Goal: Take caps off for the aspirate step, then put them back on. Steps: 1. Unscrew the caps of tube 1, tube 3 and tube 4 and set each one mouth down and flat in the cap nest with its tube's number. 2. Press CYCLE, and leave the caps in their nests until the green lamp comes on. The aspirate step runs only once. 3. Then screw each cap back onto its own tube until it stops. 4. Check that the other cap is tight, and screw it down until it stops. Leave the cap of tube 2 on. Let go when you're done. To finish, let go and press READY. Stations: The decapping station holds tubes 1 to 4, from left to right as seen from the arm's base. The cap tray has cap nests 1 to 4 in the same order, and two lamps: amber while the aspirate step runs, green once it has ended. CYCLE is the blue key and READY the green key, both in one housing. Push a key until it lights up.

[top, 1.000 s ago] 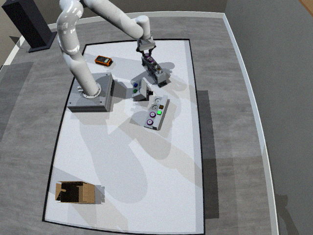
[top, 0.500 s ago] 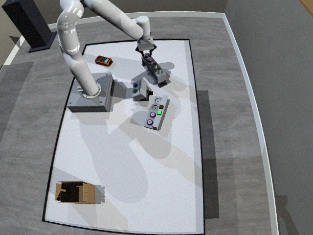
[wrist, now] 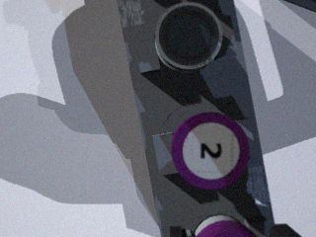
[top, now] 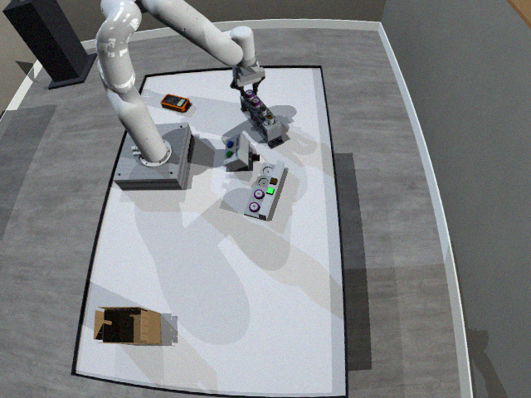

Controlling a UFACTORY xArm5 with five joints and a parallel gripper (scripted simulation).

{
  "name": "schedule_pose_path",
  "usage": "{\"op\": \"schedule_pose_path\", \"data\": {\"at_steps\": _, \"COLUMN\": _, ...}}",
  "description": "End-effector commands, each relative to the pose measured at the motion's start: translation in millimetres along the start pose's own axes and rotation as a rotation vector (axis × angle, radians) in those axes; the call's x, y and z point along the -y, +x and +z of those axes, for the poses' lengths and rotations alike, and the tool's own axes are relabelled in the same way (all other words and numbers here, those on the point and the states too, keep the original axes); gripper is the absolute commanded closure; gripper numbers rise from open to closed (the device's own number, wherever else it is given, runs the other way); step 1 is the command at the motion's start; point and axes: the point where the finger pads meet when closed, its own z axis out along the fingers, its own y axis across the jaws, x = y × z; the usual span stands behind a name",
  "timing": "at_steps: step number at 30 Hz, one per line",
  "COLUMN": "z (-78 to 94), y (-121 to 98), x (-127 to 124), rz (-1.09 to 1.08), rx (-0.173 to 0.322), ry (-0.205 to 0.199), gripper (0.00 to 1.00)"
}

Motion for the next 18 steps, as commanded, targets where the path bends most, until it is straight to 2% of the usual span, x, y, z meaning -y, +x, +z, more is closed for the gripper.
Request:
{"op": "schedule_pose_path", "data": {"at_steps": 1, "z": -1.3, "y": -0.3, "x": 1.2, "rz": -0.176, "rx": 0.003, "ry": 0.003, "gripper": 0.54}}
{"op": "schedule_pose_path", "data": {"at_steps": 16, "z": -1.3, "y": -0.3, "x": 1.2, "rz": -0.776, "rx": 0.002, "ry": 0.004, "gripper": 0.54}}
{"op": "schedule_pose_path", "data": {"at_steps": 18, "z": -1.3, "y": -0.3, "x": 1.2, "rz": -0.776, "rx": 0.002, "ry": 0.004, "gripper": 0.54}}
